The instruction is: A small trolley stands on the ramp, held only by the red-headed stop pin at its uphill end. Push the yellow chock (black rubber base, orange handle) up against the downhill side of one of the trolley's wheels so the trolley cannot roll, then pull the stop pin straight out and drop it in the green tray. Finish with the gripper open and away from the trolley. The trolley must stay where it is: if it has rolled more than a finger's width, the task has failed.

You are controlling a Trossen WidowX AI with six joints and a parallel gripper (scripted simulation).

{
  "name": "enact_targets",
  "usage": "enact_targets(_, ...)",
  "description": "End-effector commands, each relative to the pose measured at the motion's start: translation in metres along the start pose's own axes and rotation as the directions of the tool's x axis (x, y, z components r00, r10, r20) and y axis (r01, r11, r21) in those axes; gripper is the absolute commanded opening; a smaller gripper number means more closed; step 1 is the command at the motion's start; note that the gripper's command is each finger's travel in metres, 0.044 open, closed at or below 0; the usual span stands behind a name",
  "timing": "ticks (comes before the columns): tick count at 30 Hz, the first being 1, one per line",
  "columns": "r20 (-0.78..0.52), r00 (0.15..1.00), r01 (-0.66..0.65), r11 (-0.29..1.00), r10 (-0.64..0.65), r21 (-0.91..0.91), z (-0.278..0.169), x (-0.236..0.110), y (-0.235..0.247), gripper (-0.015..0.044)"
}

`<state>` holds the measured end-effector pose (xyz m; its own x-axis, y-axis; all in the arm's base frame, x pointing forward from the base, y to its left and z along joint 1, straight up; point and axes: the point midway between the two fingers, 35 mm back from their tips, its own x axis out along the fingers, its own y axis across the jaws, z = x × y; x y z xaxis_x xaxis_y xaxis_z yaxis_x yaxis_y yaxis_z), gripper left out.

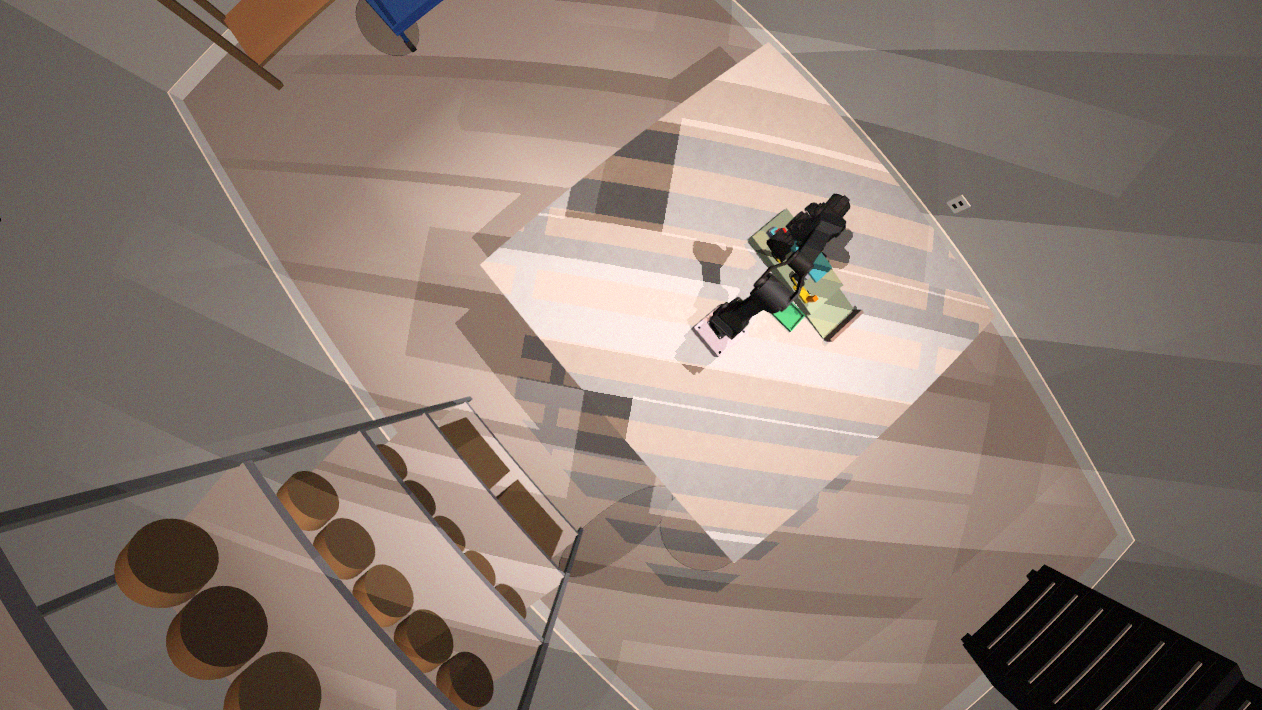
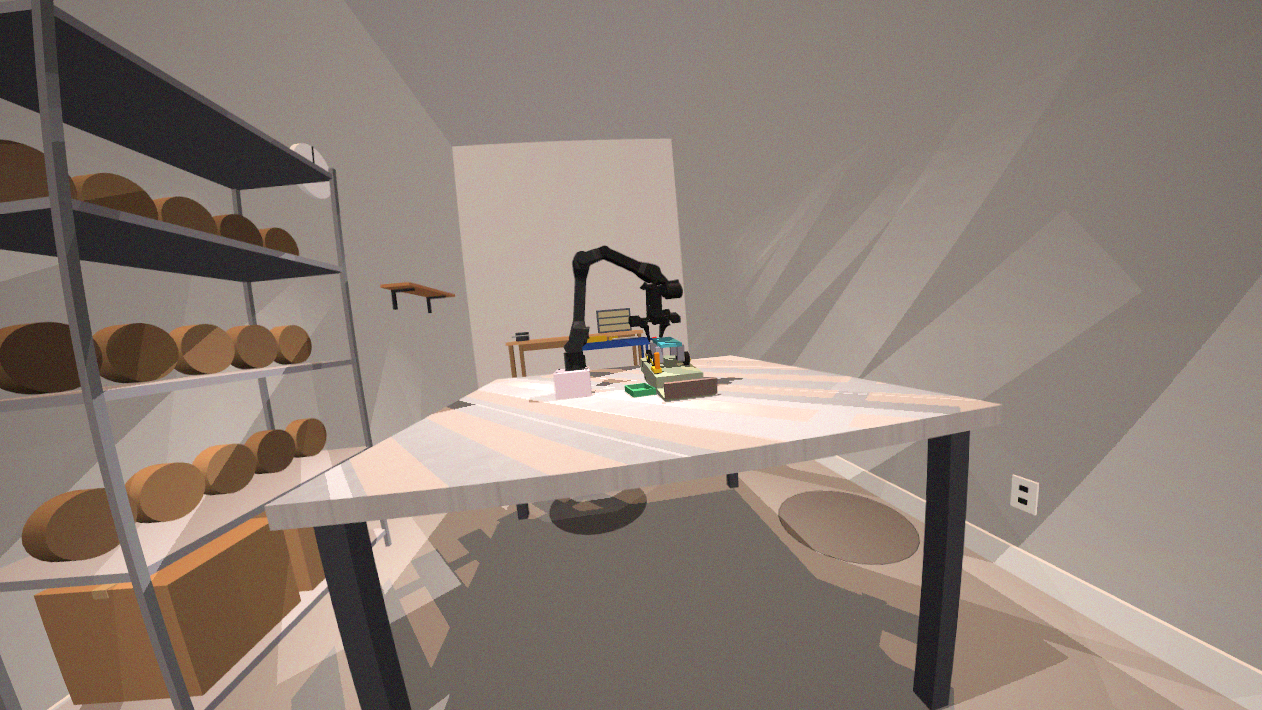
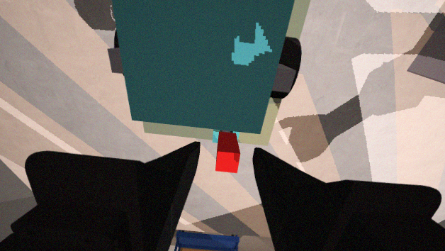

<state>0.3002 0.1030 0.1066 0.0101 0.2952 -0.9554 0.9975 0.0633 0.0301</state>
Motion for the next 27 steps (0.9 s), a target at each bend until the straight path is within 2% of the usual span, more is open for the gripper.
enact_targets(1,-0.002,1.0,0.0,1.0,0.0,0.006,0.0,0.007,0.0,0.019)
enact_targets(16,-0.003,1.0,0.0,1.0,0.0,0.006,-0.001,0.026,0.0,0.019)
enact_targets(21,-0.001,1.0,0.001,1.0,-0.001,0.0,0.0,0.023,0.0,0.0059)
enact_targets(27,-0.001,1.0,0.001,1.0,-0.001,0.0,0.0,0.023,0.0,0.0019)
